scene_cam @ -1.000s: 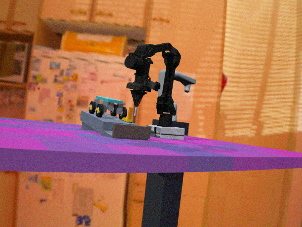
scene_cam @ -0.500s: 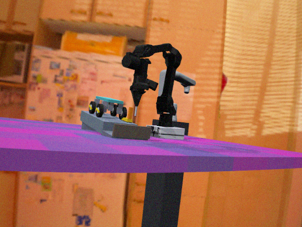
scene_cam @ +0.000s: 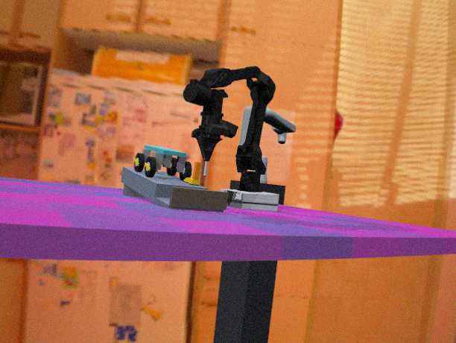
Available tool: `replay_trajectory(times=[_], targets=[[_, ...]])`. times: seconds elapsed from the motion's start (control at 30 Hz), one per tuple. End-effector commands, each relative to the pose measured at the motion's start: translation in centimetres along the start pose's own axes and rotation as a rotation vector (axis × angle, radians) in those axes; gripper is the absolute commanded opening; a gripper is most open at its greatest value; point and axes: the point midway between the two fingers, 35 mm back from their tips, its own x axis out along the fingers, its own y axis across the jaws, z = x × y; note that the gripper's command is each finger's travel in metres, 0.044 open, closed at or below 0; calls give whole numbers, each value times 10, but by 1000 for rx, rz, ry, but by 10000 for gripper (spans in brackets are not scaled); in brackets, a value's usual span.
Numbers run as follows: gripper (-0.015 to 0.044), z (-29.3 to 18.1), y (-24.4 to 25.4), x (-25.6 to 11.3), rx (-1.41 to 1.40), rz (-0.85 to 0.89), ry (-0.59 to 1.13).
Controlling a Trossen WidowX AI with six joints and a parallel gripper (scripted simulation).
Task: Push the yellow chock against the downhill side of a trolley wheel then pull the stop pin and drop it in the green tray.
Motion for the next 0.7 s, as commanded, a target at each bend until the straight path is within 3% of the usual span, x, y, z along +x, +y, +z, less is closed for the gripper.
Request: replay_trajectory(times=[0.0,0.33,0.67], targets=[[0,9,1,7,-17,-6,-4],[0,21,3,18,-26,-4,-6],[0,21,11,45,-26,162,-2]])
